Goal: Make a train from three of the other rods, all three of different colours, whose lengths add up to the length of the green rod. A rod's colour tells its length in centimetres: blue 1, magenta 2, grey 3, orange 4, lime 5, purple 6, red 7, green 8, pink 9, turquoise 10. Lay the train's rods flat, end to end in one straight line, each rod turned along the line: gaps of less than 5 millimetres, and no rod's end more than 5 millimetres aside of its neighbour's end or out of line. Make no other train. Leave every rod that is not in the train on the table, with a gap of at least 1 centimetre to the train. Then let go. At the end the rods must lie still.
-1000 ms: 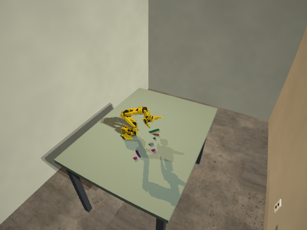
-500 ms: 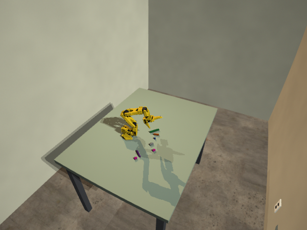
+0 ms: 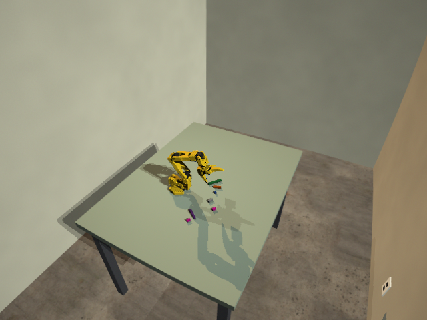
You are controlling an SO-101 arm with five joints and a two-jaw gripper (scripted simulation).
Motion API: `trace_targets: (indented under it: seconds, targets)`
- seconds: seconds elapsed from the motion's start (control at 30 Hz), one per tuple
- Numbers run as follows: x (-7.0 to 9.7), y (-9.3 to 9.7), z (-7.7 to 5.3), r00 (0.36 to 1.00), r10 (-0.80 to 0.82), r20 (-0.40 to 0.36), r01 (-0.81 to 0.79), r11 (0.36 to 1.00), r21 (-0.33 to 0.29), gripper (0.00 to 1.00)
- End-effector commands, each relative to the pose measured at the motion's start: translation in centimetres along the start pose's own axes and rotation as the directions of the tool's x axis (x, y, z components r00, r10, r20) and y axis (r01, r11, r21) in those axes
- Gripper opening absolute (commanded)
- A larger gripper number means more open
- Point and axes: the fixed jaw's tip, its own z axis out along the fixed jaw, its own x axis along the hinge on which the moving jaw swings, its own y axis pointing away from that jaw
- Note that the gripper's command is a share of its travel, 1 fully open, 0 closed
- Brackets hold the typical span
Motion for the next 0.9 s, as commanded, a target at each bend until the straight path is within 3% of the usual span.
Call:
trace_targets:
  seconds: [0.0, 0.2, 0.87]
  targets:
    - [1.22, -0.55, -0.57, 0.996, 0.086, -0.019, -0.085, 0.995, 0.046, 1.0]
    - [2.15, -0.49, -0.59, 0.989, 0.145, -0.035, -0.143, 0.988, 0.049, 1.0]
    - [2.2, -0.49, -0.6, 0.988, 0.148, -0.036, -0.146, 0.988, 0.049, 1.0]
